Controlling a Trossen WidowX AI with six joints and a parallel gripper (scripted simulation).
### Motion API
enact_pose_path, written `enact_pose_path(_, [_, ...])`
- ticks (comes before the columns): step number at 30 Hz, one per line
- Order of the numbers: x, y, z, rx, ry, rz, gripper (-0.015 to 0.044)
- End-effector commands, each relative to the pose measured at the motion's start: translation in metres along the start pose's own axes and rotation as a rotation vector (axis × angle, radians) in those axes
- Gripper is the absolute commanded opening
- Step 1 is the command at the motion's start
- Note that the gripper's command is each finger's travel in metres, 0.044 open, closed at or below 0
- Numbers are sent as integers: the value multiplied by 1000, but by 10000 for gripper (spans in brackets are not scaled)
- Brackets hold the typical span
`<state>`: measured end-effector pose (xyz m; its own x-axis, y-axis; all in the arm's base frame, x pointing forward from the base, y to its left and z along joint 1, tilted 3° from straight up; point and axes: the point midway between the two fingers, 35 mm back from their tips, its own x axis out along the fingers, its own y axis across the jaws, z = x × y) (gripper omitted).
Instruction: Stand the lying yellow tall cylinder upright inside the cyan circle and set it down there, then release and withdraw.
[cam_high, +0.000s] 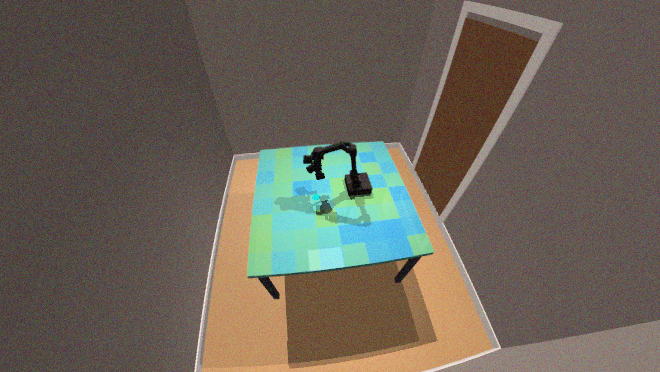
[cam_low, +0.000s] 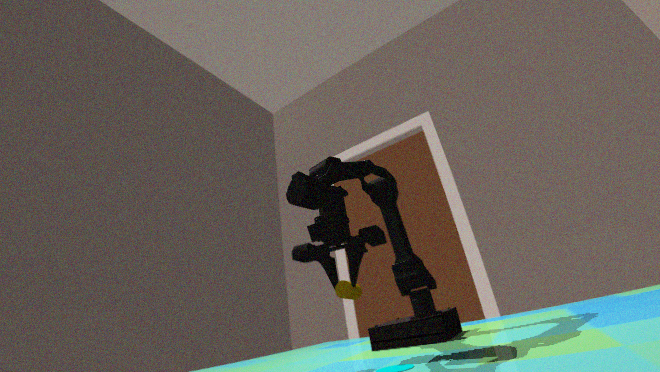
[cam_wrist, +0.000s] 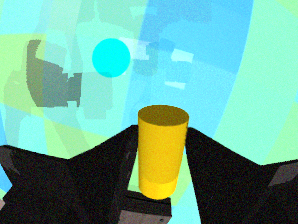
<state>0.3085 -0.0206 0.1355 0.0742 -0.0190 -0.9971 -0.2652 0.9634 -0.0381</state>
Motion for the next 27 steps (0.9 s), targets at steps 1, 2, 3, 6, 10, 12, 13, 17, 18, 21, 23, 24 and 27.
enact_pose_path(1, [-1,8,6,-75,3,-2,105])
enact_pose_path(2, [-1,10,7,-91,3,-1,105])
enact_pose_path(3, [-1,12,9,-108,3,-1,105])
enact_pose_path(6, [-2,18,13,-157,3,-1,105])
enact_pose_path(10, [-2,26,18,-222,2,0,105])
enact_pose_path(12, [-3,30,20,-254,2,0,105])
enact_pose_path(13, [-3,32,21,-271,1,1,105])
enact_pose_path(17, [-4,40,26,-336,1,1,105])
enact_pose_path(18, [-4,42,27,-352,0,1,105])
enact_pose_path(21, [-4,49,30,-401,0,2,105])
enact_pose_path(23, [-5,53,32,-434,-1,2,105])
enact_pose_path(24, [-5,55,33,-450,-1,2,105])
enact_pose_path(27, [-5,62,36,-499,-2,3,105])
